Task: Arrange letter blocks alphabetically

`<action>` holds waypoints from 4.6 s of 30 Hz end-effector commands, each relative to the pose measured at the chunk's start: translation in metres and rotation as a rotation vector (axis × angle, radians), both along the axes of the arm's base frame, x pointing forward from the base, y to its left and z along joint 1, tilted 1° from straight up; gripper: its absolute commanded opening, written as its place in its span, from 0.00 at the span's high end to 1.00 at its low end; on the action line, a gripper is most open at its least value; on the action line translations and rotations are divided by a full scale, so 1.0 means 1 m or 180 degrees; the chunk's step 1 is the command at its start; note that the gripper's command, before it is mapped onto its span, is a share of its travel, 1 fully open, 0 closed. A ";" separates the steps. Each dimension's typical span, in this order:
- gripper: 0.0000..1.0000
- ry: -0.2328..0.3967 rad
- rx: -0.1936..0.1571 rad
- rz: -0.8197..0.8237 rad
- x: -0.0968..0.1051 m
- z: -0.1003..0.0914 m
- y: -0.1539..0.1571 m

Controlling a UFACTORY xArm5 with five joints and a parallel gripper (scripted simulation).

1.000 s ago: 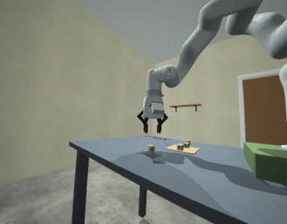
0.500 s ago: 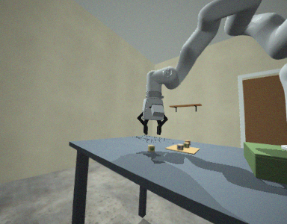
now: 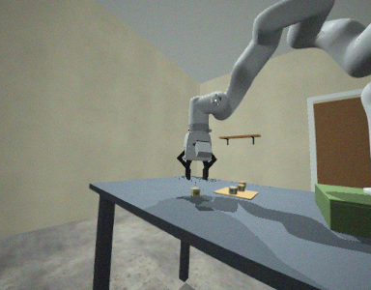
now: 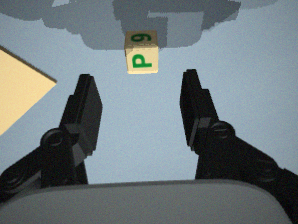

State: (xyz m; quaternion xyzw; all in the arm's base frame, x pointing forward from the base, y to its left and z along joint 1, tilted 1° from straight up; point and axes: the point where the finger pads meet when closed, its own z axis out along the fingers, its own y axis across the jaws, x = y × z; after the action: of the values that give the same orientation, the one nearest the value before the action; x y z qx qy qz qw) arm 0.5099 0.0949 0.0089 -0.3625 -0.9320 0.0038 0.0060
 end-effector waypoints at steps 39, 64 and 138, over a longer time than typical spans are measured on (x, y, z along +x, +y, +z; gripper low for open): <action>0.37 -0.0011 0.0002 0.0000 0.001 -0.023 0.000; 0.37 -0.0011 0.0002 0.0000 0.001 -0.023 0.000; 0.37 -0.0011 0.0002 0.0000 0.001 -0.023 0.000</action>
State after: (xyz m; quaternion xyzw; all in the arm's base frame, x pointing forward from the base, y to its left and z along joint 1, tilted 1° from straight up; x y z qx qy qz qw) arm 0.5098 0.0948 -0.0153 -0.3625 -0.9320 0.0039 0.0063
